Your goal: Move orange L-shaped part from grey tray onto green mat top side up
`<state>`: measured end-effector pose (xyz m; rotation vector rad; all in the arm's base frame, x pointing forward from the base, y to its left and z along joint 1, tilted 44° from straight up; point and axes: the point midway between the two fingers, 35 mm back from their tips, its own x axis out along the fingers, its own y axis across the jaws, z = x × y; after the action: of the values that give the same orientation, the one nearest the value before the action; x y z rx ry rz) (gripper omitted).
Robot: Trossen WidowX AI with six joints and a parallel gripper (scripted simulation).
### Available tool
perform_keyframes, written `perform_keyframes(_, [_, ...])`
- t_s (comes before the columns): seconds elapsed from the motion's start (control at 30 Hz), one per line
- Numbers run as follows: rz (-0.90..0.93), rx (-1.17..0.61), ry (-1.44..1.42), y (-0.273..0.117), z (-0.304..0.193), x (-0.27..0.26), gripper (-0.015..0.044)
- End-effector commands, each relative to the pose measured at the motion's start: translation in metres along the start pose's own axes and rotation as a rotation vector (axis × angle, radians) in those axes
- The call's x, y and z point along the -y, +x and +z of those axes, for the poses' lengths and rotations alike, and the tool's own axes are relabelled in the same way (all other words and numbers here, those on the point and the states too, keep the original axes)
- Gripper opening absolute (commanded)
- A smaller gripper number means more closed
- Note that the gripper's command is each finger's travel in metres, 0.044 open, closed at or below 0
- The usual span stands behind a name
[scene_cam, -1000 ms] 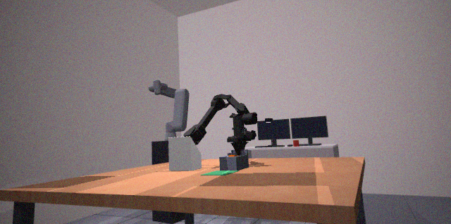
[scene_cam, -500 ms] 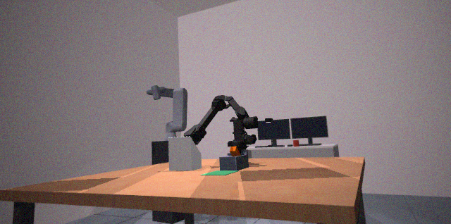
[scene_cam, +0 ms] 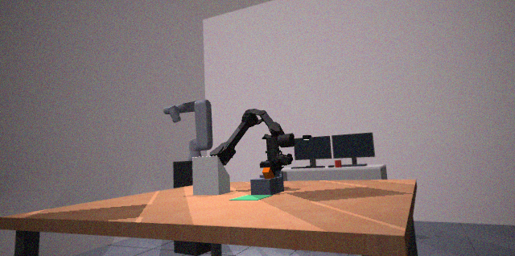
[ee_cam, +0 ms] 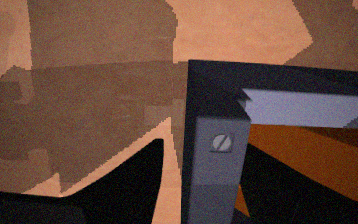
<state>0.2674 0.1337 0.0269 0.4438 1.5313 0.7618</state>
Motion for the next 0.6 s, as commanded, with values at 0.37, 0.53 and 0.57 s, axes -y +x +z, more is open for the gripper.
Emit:
perform_keyframes(0.37, [-0.011,-0.005,0.012,-0.026,0.001,-0.007,0.0180])
perform_keyframes(0.53, [-0.016,-0.006,0.013,-0.086,0.002,0.001,0.0180])
perform_keyframes(0.57, [-0.014,-0.007,0.013,-0.098,0.000,0.002,0.0180])
